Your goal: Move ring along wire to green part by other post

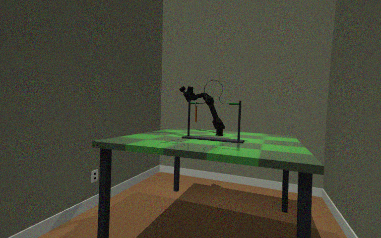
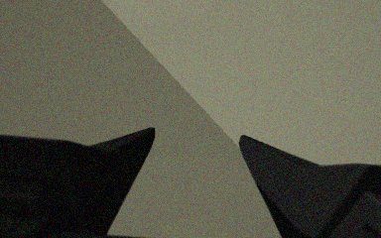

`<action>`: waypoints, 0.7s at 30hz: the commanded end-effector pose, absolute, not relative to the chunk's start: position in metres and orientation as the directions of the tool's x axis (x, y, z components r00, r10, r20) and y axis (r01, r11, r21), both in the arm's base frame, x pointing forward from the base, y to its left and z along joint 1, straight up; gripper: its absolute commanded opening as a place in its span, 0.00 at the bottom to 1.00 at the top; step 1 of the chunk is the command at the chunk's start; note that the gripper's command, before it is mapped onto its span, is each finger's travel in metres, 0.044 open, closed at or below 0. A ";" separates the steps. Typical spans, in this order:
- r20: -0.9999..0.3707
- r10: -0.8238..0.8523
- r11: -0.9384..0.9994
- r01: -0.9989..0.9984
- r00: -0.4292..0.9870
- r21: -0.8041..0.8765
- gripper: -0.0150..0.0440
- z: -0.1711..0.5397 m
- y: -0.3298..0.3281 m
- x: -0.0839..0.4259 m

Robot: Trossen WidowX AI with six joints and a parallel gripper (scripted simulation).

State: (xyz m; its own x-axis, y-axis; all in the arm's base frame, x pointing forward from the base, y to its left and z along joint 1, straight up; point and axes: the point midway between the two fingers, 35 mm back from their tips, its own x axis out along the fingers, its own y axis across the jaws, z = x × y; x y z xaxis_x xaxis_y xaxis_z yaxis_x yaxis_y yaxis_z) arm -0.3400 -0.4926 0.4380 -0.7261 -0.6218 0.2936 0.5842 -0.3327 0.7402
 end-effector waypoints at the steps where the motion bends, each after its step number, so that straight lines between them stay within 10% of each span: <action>1: 0.293 -0.627 -0.333 0.587 -0.722 0.738 0.89 0.437 -0.493 -0.338; 9: 0.240 -0.812 -0.290 0.726 -0.532 0.624 0.53 0.409 -0.522 -0.260; 21: 0.132 -0.982 -0.067 0.901 -0.136 0.429 0.53 0.353 -0.528 -0.123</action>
